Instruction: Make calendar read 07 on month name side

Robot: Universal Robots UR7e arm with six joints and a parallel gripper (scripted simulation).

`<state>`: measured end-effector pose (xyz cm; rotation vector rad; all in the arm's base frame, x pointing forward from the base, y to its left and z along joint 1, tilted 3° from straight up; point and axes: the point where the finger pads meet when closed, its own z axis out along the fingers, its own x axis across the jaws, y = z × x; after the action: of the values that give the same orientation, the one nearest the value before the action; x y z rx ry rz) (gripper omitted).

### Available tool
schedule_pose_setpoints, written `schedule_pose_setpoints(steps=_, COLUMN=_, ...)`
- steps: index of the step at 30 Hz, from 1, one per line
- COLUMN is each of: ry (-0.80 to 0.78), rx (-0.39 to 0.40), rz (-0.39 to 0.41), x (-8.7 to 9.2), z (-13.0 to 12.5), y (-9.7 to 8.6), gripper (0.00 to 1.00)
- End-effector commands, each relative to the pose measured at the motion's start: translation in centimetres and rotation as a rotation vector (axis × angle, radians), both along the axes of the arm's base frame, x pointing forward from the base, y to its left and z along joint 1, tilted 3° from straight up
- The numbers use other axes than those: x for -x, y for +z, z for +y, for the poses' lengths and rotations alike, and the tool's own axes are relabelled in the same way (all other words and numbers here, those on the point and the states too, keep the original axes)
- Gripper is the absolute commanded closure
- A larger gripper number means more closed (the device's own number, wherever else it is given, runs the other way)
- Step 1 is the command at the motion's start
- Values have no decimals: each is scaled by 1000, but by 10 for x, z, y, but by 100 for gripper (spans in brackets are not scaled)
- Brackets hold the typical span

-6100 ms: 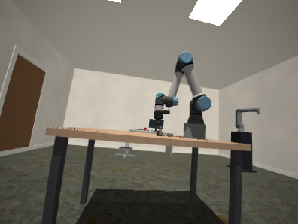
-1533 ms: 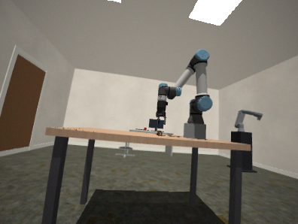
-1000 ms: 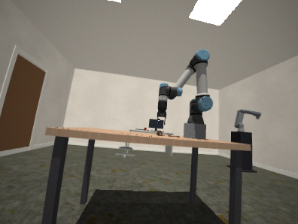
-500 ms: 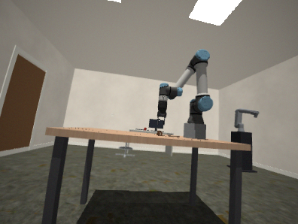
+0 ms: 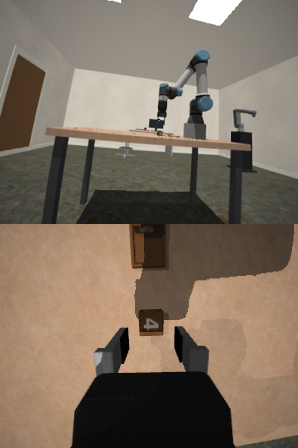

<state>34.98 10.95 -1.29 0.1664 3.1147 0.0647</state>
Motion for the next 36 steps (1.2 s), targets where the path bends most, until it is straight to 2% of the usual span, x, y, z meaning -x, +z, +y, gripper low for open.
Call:
schedule_pose_setpoints(steps=1, ry=0, rx=0, rz=-1, x=0, z=0, y=0, gripper=10)
schedule_pose_setpoints(steps=21, ry=0, rx=0, rz=-1, x=0, z=0, y=-1, gripper=10)
schedule_pose_setpoints(steps=36, ry=0, rx=0, rz=-1, x=-1, z=0, y=-13, gripper=10)
